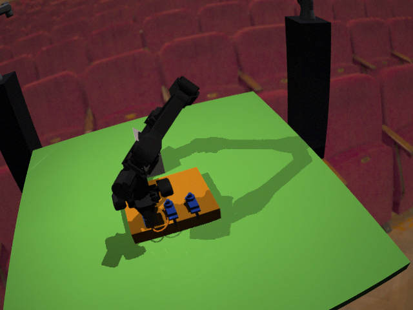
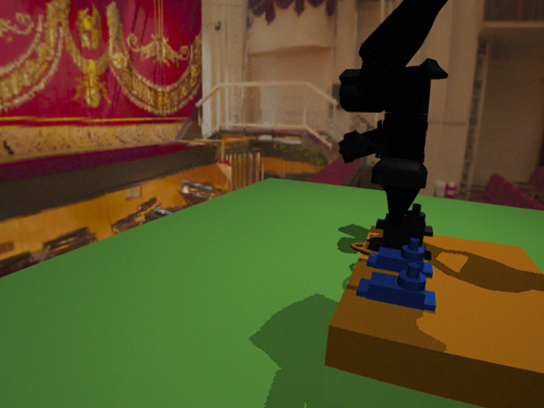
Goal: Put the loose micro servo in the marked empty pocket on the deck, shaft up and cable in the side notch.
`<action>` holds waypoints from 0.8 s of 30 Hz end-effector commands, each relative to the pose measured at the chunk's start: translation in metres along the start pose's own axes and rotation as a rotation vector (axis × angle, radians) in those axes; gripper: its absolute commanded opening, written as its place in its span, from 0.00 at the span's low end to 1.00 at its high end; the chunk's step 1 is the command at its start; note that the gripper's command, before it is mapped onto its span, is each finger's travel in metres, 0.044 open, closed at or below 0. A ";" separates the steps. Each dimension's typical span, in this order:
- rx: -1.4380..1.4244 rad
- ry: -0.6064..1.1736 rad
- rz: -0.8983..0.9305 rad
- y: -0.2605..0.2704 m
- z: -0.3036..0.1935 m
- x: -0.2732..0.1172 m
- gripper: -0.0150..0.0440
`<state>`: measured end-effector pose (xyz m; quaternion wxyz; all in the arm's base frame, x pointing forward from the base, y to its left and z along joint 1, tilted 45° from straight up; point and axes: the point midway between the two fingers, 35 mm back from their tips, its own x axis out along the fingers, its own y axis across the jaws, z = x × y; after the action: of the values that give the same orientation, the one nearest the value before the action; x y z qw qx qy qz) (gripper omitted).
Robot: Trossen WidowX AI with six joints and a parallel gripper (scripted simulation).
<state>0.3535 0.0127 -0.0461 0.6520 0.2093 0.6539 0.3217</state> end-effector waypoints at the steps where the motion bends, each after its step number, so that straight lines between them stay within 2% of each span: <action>1: 0.003 -0.002 0.005 0.000 -0.001 0.004 0.25; 24: 0.003 -0.002 0.006 0.001 -0.001 0.023 0.25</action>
<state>0.3523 0.0266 -0.0598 0.6519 0.2091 0.6537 0.3224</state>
